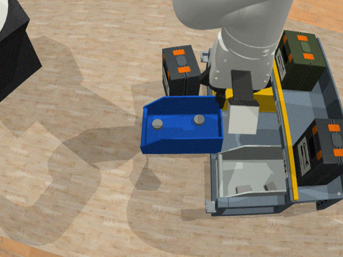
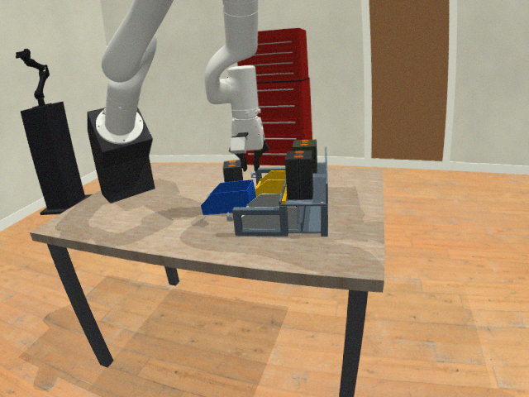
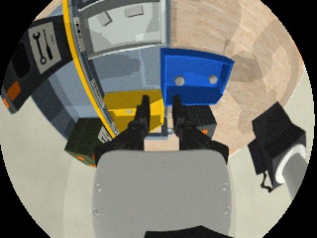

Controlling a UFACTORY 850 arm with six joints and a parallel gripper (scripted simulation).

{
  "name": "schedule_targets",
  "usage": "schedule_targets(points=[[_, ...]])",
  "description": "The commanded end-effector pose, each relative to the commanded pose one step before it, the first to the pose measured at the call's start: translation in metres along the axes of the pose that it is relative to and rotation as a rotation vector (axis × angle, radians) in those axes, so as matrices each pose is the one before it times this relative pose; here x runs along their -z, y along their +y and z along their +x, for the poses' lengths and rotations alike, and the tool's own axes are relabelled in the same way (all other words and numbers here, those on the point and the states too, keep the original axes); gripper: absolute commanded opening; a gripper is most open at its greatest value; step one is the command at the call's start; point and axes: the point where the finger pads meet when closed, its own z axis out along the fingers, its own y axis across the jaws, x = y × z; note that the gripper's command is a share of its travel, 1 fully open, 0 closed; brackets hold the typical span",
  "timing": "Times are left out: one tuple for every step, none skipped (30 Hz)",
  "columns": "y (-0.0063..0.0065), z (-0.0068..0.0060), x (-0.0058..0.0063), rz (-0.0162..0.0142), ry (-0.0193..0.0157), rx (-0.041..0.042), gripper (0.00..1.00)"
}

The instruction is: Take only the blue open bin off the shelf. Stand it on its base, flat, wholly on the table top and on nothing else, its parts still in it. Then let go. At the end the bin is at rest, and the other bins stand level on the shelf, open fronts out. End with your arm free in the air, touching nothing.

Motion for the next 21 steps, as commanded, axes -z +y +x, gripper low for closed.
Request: schedule_targets(points=[[-0.00177, 0.00009, 0.00061, 0.00067, 0.00013, -0.00021, 0.33], [-0.00133, 0.00008, 0.00035, -0.00021, 0.00017, 0.00002, 0.33], [-0.00133, 0.00008, 0.00035, -0.00021, 0.00017, 0.00002, 0.33], [-0.00133, 0.00008, 0.00035, -0.00021, 0.00017, 0.00002, 0.33], [-0.00133, 0.00008, 0.00035, -0.00021, 0.00017, 0.00002, 0.33], [0.00000, 0.00000, 0.00000, 0.00000, 0.00000, 0.00000, 0.33], [0.00000, 0.00000, 0.00000, 0.00000, 0.00000, 0.00000, 0.33], [0.00000, 0.00000, 0.00000, 0.00000, 0.00000, 0.00000, 0.33], [0.00000, 0.00000, 0.00000, 0.00000, 0.00000, 0.00000, 0.33], [0.00000, 0.00000, 0.00000, 0.00000, 0.00000, 0.00000, 0.33], [0.00000, 0.00000, 0.00000, 0.00000, 0.00000, 0.00000, 0.33], [0.00000, 0.00000, 0.00000, 0.00000, 0.00000, 0.00000, 0.33], [0.00000, 0.00000, 0.00000, 0.00000, 0.00000, 0.00000, 0.33], [0.00000, 0.00000, 0.00000, 0.00000, 0.00000, 0.00000, 0.33], [0.00000, 0.00000, 0.00000, 0.00000, 0.00000, 0.00000, 0.33], [0.00000, 0.00000, 0.00000, 0.00000, 0.00000, 0.00000, 0.33], [0.00000, 0.00000, 0.00000, 0.00000, 0.00000, 0.00000, 0.33], [0.00154, -0.00005, -0.00042, 0.00000, -0.00002, 0.00004, 0.33], [0.00148, -0.00004, -0.00041, 0.00001, 0.00000, -0.00001, 0.33], [0.00148, -0.00004, -0.00041, 0.00001, 0.00000, -0.00001, 0.33], [0.00148, -0.00004, -0.00041, 0.00001, 0.00000, -0.00001, 0.33]])
